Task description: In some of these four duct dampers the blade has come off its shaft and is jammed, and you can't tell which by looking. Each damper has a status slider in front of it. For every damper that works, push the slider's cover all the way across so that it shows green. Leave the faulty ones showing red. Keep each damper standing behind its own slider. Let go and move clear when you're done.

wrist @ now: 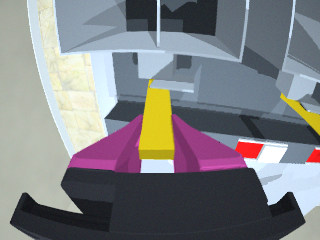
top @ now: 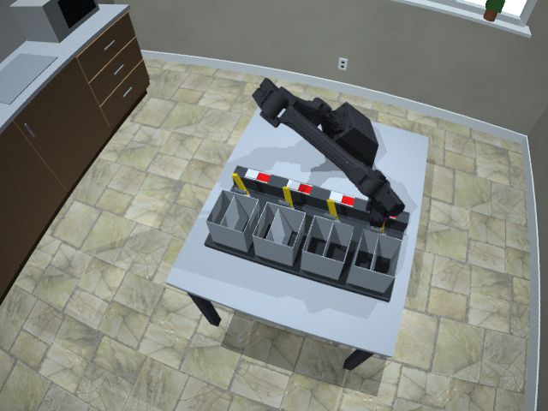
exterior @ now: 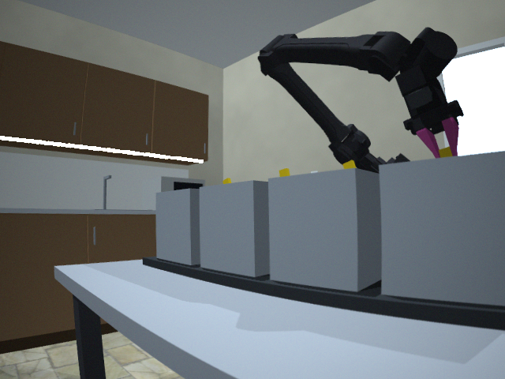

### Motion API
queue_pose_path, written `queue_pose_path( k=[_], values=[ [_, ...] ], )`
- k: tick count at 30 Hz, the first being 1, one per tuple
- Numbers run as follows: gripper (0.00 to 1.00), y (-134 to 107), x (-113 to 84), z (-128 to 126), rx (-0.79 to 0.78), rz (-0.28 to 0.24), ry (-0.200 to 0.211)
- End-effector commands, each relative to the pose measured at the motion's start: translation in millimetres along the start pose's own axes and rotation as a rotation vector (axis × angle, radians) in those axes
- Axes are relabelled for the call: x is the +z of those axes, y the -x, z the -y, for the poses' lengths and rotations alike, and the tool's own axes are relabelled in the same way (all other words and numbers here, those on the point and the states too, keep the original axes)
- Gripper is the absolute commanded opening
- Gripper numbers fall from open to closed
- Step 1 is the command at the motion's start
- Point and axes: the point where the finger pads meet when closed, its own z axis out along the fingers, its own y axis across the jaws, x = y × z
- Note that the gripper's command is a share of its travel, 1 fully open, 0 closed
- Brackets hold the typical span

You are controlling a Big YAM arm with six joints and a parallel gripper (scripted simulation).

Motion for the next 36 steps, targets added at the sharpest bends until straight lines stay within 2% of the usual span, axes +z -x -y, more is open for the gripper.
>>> queue_pose_path(
  k=[1, 13, 16, 21, 24, 36],
  values=[
    [0.17, 4.5, 9.2, 4.1, 0.007, -0.01, -0.003],
    [0.17, 5.0, 9.5, 3.4, 0.006, -0.011, -0.006],
    [0.17, 15.0, 4.8, 0.0, 0.027, -0.004, -0.008],
    [0.17, 15.3, 4.0, -2.0, 0.032, -0.002, -0.018],
    [0.17, 9.1, -6.4, -16.5, 0.003, 0.017, -0.023],
    [0.17, 9.3, -4.2, -25.0, 0.008, 0.015, -0.121]
  ],
)
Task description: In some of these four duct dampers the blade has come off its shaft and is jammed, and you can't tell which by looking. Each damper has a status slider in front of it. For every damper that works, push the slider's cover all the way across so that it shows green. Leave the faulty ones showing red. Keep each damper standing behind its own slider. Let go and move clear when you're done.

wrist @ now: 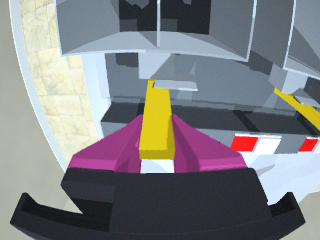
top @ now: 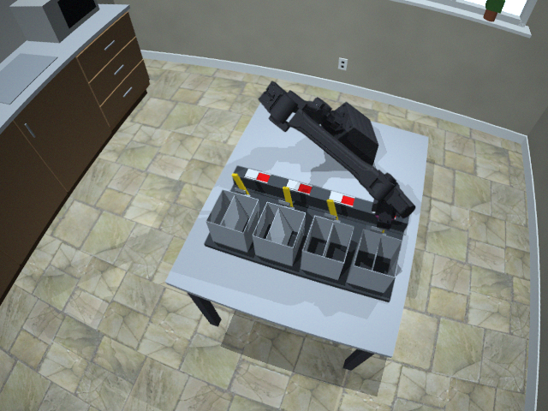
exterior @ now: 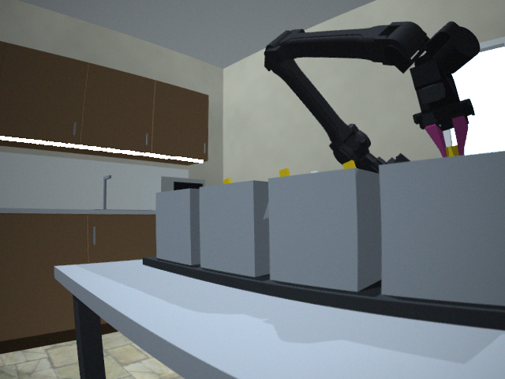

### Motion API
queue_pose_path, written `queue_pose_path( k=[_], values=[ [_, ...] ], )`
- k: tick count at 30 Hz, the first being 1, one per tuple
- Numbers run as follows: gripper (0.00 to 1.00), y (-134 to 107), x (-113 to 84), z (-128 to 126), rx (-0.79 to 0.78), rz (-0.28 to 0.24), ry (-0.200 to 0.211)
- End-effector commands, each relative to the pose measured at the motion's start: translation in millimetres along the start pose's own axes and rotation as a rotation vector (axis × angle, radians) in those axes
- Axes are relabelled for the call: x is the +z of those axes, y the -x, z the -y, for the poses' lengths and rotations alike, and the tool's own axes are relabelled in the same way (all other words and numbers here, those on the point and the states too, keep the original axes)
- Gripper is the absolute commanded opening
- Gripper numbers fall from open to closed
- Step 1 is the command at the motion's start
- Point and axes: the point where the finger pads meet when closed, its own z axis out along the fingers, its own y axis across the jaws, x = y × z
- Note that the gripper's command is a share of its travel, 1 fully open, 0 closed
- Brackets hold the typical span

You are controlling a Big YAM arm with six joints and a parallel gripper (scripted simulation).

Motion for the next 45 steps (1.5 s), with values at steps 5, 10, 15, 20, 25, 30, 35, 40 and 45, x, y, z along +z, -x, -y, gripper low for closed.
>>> queue_pose_path(
  k=[5, 10, 15, 20, 25, 30, 35, 40, 45],
  values=[
    [0.17, 10.0, -4.8, -14.6, 0.019, 0.014, -0.034],
    [0.17, 11.6, -1.5, -13.9, 0.027, 0.008, -0.059],
    [0.17, 11.7, -1.1, -14.3, 0.027, 0.007, -0.067],
    [0.17, 10.9, 1.1, -13.3, 0.031, 0.006, -0.067],
    [0.17, 10.9, 1.1, -13.3, 0.031, 0.006, -0.067],
    [0.17, 10.9, 1.1, -13.3, 0.031, 0.006, -0.067],
    [0.21, 10.9, 1.1, -13.3, 0.031, 0.006, -0.067],
    [0.29, 7.5, 2.8, -11.6, 0.025, 0.002, -0.072],
    [0.32, 9.3, 0.4, -10.8, 0.03, 0.005, -0.067]
  ],
)
